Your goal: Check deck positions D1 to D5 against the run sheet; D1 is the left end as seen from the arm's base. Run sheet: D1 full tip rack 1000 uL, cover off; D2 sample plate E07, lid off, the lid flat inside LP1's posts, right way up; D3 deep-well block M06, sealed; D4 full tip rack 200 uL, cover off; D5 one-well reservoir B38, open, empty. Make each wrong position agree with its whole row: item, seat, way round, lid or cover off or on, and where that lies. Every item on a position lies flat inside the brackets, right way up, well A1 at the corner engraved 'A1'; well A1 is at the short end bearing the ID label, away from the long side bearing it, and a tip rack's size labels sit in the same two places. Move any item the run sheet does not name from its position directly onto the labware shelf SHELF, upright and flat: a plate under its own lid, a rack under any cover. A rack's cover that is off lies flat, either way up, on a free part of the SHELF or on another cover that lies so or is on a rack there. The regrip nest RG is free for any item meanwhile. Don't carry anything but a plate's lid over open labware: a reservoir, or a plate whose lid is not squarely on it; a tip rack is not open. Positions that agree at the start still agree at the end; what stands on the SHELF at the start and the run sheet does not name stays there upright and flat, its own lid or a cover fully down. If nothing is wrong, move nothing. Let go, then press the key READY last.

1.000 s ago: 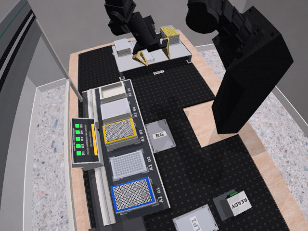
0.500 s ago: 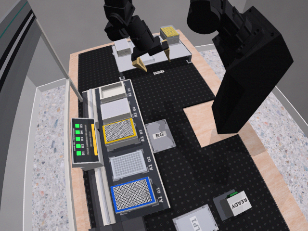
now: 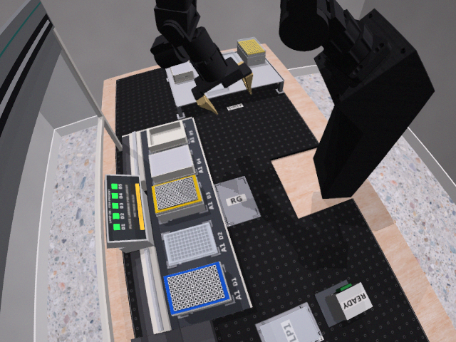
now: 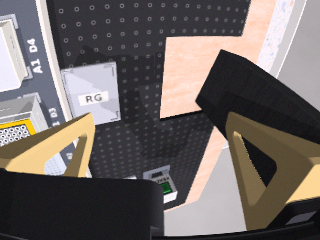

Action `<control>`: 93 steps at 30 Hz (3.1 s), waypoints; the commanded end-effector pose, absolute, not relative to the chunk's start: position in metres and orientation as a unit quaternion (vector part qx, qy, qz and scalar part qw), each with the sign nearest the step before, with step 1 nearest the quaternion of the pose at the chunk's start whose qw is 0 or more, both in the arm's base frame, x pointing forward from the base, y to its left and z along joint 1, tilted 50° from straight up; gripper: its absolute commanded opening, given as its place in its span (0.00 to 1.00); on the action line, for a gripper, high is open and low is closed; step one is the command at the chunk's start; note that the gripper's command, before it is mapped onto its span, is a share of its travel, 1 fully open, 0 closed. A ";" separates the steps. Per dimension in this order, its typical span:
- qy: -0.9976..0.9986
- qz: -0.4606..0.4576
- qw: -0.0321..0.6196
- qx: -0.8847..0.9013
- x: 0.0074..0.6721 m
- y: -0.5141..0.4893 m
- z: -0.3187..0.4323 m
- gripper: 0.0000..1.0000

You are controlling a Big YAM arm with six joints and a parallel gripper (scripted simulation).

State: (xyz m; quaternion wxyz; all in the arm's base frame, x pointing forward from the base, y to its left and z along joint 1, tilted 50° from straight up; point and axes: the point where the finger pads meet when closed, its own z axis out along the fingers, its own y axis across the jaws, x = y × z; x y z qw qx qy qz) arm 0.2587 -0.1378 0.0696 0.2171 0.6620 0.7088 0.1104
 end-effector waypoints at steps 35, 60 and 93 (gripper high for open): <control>0.854 0.032 0.307 0.420 0.270 -0.088 0.083 1.00; 0.902 -0.026 0.355 0.245 0.270 -0.051 0.089 1.00; 0.905 -0.101 0.414 0.016 0.265 -0.009 0.096 1.00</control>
